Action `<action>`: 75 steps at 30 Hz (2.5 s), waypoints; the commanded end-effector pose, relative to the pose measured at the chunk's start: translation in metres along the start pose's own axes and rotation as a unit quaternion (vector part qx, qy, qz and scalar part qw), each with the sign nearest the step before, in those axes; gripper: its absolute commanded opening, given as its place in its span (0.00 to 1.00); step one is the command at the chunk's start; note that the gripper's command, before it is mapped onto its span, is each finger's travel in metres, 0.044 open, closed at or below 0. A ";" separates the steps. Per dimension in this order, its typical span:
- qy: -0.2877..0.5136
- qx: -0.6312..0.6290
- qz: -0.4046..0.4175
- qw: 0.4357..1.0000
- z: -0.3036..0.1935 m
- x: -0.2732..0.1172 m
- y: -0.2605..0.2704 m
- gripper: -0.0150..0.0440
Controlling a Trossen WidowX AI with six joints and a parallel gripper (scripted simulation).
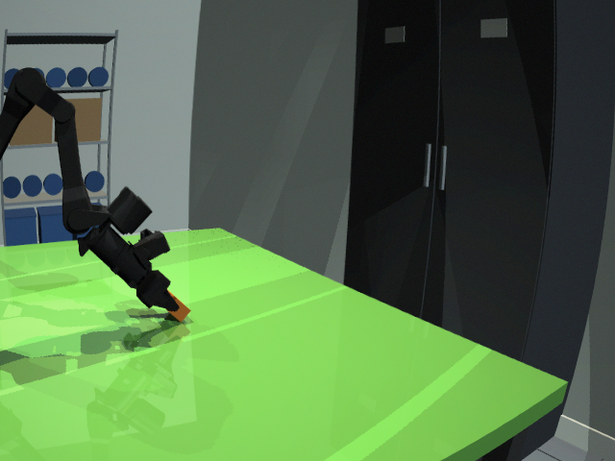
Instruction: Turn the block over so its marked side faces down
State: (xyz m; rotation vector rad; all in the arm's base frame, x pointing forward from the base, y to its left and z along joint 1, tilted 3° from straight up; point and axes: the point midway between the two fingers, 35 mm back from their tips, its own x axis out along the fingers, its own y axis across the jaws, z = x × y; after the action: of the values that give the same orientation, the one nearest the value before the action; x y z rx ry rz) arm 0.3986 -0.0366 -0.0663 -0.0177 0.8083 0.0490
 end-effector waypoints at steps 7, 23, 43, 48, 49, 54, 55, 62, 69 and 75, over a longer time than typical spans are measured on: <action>-0.063 0.003 0.003 0.998 -0.015 0.006 0.001 0.25; -0.170 -0.001 0.004 0.985 -0.024 -0.008 0.004 0.25; -0.185 -0.001 0.004 0.983 -0.022 -0.011 0.004 0.34; -0.185 -0.001 0.004 0.983 -0.022 -0.011 0.004 0.57; -0.185 -0.001 0.004 0.983 -0.022 -0.011 0.004 0.61; -0.185 -0.001 0.004 0.983 -0.022 -0.011 0.004 0.83; -0.185 -0.001 0.004 0.983 -0.022 -0.011 0.004 0.88; -0.185 -0.001 0.004 0.983 -0.022 -0.011 0.004 1.00; -0.185 -0.001 0.004 0.983 -0.022 -0.011 0.004 1.00; -0.185 -0.001 0.004 0.983 -0.022 -0.011 0.004 1.00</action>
State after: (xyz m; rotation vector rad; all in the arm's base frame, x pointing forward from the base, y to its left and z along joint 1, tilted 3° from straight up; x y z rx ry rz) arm 0.3755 -0.0343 -0.0743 -0.0111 0.4369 0.0531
